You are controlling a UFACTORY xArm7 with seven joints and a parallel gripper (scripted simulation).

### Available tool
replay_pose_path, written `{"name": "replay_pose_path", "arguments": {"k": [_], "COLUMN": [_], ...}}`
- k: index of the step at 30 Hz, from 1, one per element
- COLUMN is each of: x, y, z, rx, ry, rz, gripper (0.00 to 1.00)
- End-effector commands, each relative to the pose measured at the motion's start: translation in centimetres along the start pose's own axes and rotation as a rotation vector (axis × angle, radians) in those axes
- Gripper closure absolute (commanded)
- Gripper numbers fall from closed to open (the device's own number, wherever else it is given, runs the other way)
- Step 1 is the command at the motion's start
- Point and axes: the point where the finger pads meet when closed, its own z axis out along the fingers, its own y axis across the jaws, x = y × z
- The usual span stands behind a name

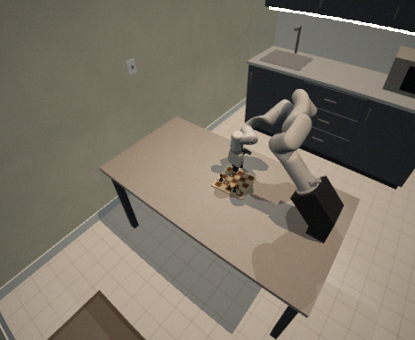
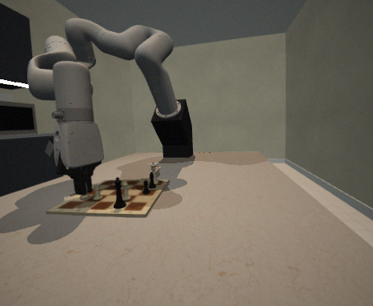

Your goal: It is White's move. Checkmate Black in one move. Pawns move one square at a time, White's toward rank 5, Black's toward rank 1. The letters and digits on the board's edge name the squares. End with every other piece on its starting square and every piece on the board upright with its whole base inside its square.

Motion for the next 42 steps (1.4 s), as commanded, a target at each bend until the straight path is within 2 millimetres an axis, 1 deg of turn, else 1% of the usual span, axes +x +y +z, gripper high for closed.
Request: {"name": "replay_pose_path", "arguments": {"k": [1,6,9,12,17,19,23,26,29,39,42], "x": [0.0,0.0,0.0,0.0,0.0,0.0,0.0,0.0,0.0,0.0,-0.6], "y": [-0.1,-0.1,-0.1,-0.1,-0.1,-0.1,-0.1,-0.1,-0.1,0.0,0.4], "z": [-0.1,-0.1,-0.8,-2.4,-6.1,-6.1,-8.7,-9.7,-10.1,-10.1,-10.1], "rx": [0.002,0.002,0.002,0.002,0.002,0.002,0.002,0.002,0.002,0.002,0.002], "ry": [0.000,0.000,0.000,0.000,0.000,0.000,0.000,0.000,0.000,0.000,0.000], "rz": [-0.001,-0.001,-0.001,-0.001,-0.001,-0.001,-0.001,-0.001,-0.001,0.000,0.047], "gripper": [1.00,1.00,1.00,1.00,1.00,1.00,1.00,1.00,1.00,1.00,1.00]}}
